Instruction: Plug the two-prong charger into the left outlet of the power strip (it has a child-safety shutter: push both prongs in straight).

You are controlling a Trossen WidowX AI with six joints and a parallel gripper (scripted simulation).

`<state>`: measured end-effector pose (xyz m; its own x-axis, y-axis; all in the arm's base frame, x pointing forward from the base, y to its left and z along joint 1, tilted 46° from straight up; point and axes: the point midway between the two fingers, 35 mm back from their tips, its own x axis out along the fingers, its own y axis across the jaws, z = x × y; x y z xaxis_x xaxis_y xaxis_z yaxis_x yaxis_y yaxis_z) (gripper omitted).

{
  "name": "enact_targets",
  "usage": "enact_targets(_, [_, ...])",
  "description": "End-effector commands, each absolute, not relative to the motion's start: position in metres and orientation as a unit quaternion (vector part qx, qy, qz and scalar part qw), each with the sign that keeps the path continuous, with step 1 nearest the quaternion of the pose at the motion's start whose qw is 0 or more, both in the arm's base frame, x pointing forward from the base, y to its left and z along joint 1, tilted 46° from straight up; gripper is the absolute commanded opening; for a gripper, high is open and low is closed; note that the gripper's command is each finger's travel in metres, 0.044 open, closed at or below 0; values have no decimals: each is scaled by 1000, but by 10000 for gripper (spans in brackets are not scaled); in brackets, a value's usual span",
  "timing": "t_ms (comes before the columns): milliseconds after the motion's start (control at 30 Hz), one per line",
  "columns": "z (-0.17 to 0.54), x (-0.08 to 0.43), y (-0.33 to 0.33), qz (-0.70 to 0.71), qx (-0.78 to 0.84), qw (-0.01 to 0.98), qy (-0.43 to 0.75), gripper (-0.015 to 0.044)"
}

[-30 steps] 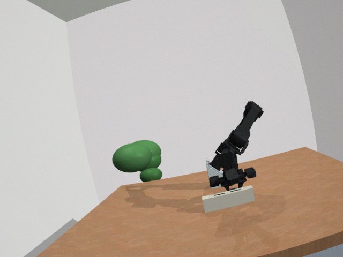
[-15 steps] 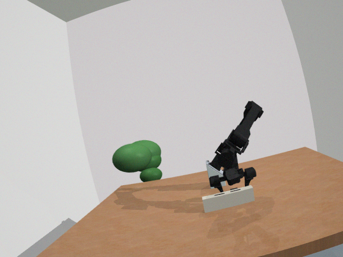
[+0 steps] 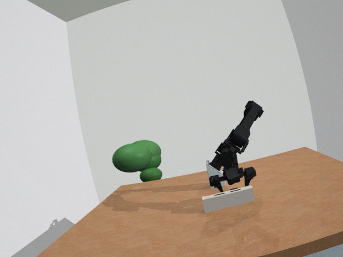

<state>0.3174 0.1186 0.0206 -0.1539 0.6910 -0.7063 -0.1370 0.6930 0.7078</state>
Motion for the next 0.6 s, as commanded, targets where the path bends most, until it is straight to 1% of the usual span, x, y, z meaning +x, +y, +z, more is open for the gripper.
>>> enact_targets(0, [19,314,119,337,204,616,682,440])
enact_targets(567, [19,309,118,338,203,620,678,440])
